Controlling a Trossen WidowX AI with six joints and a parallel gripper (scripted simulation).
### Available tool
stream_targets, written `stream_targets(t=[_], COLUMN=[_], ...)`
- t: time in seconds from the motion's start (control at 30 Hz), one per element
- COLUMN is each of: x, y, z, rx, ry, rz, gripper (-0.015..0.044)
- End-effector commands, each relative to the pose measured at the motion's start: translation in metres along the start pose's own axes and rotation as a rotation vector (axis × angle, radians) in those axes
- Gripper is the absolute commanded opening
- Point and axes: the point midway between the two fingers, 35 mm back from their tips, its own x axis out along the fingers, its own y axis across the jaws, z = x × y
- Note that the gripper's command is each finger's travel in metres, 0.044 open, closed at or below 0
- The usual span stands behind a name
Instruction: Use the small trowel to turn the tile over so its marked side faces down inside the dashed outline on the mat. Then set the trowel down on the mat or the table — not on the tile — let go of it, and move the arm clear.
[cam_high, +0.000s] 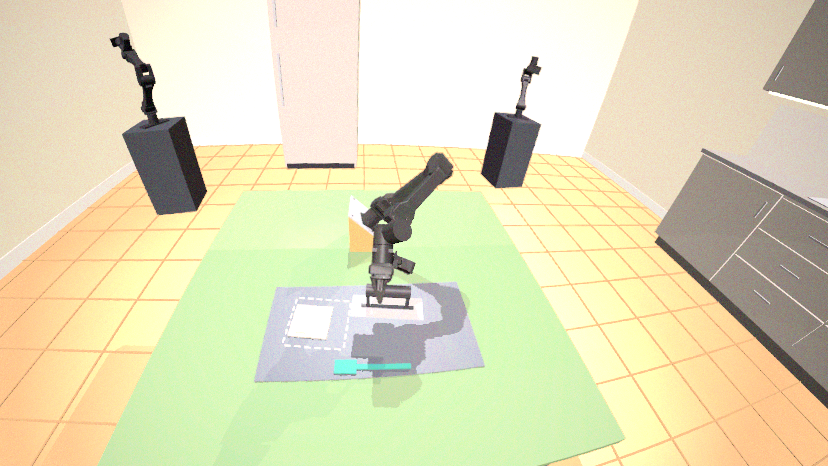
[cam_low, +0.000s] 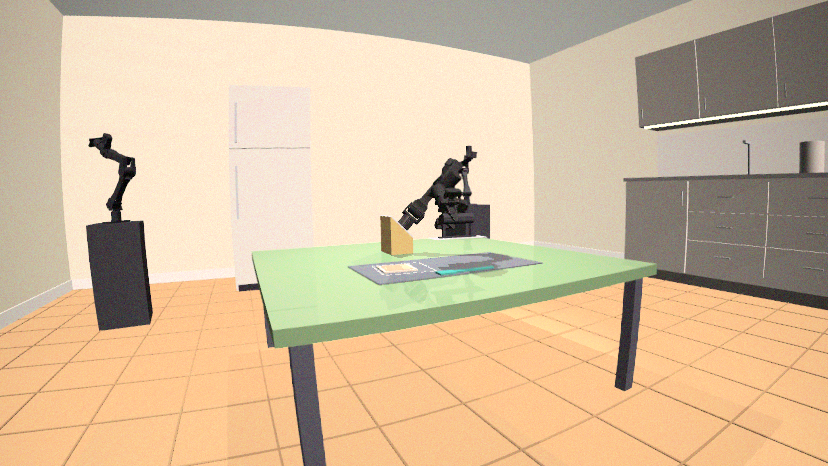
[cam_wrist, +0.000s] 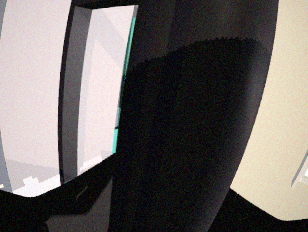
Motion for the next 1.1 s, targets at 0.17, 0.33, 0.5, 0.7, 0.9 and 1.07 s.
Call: stream_targets(t=[0.17,0.33,0.5,0.7,0.9,1.07], x=[-0.001,-0.001,0.0,0.0,-0.004,-0.011], y=[-0.003,-0.003,-0.001,0.0,0.018,0.04], z=[-0.001,-0.001,-0.001,0.0,0.028,0.056], rx=[0.007,0.007,0.003,0.001,-0.023,-0.047], ry=[0.007,0.007,0.004,0.0,-0.011,-0.028], rz=[-0.01,-0.01,-0.005,0.001,0.004,0.005], gripper=[0.0,0.0,0.0,0.0,0.0,0.0])
